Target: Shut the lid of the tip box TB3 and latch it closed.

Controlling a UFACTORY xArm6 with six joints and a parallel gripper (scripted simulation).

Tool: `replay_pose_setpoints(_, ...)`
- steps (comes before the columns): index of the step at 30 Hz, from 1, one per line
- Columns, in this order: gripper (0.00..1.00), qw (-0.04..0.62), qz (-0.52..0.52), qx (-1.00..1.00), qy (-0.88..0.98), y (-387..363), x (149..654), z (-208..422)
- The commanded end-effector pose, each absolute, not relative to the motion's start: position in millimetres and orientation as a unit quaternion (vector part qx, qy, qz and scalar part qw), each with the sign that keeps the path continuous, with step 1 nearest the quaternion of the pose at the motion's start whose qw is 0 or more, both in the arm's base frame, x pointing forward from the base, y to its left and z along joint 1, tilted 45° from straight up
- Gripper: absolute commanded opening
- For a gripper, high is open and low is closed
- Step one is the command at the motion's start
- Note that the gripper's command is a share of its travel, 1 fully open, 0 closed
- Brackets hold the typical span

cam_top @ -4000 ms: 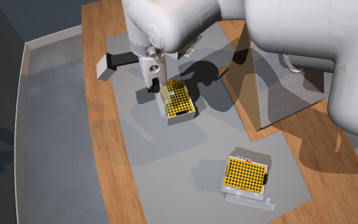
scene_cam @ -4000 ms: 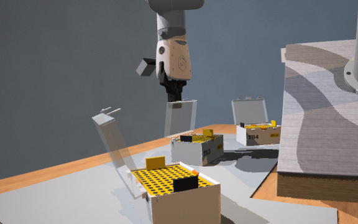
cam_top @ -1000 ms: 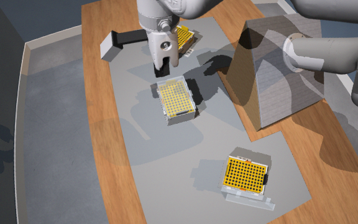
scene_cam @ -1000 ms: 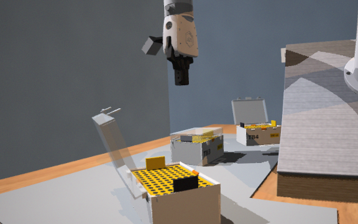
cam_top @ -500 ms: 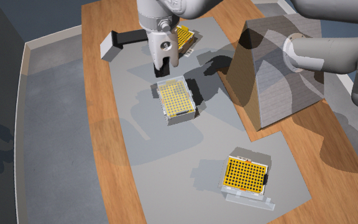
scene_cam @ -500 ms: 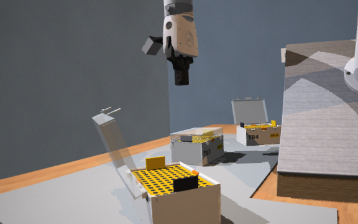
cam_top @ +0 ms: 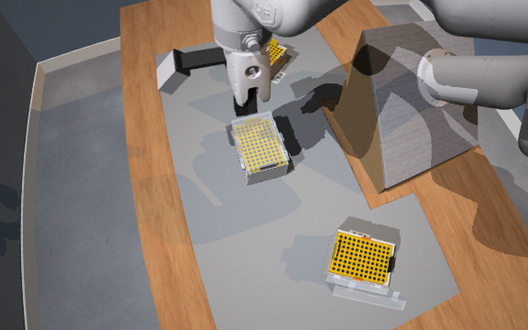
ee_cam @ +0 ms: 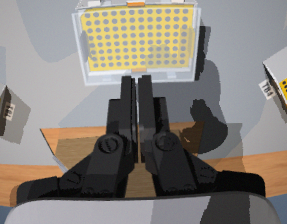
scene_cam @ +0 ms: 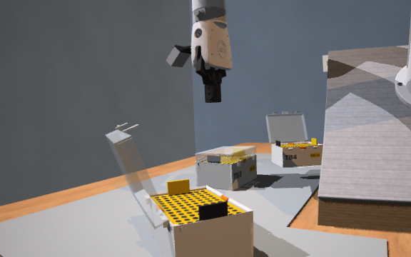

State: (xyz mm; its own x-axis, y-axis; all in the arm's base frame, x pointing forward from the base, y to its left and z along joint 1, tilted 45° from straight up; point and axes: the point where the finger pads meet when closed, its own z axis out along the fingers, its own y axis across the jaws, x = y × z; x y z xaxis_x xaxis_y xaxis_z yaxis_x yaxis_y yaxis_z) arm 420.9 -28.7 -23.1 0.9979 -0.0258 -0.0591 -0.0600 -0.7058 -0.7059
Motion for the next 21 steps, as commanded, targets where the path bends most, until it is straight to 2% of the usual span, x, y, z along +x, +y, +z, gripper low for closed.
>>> replay_pose_setpoints(1, 0.00, 0.382, 0.020, -0.924, 0.023, -22.3, 412.2, -29.0)
replay_pose_setpoints(21, 0.00, 0.382, 0.020, -0.924, 0.023, 3.1, 378.2, -51.6)
